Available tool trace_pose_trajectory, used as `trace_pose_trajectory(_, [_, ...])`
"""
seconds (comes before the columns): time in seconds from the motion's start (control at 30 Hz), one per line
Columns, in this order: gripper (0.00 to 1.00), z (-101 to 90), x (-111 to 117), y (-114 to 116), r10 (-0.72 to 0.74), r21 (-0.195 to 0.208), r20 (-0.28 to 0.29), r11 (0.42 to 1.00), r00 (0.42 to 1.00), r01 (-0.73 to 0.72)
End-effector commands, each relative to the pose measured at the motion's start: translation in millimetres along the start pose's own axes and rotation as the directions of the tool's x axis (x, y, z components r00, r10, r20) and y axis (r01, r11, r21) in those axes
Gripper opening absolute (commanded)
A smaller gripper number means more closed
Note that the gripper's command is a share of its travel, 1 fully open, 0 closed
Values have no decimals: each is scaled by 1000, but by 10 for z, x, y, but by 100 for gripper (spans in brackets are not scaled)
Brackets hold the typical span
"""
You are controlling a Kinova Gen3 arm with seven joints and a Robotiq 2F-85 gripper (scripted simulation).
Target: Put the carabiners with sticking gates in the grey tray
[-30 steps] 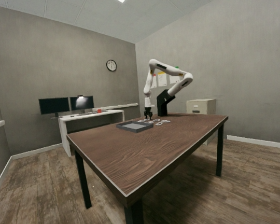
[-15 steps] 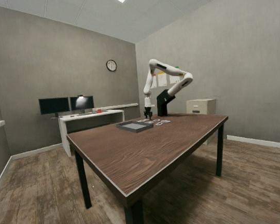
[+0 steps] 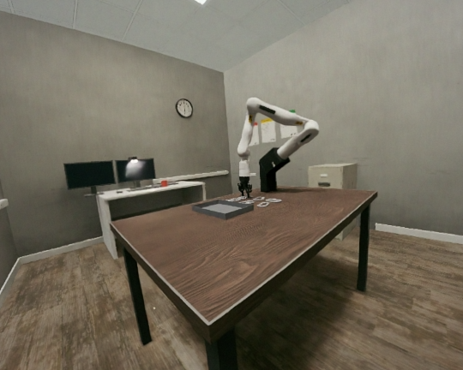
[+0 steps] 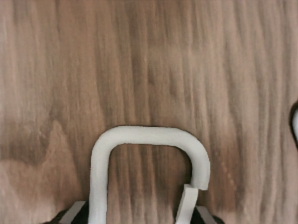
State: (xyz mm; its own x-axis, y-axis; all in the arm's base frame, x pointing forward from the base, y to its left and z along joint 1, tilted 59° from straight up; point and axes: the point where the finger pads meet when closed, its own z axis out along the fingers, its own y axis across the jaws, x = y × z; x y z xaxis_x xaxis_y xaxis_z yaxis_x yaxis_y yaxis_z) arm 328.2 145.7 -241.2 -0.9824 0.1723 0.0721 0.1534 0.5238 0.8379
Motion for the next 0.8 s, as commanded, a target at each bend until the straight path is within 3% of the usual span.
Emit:
trace_pose_trajectory(0.0, [63,1,-1,-2,0,1,0,1000,1000,0])
trace_pose_trajectory(0.77, [61,-11,-10,-5,0,1,2,1000,1000,0])
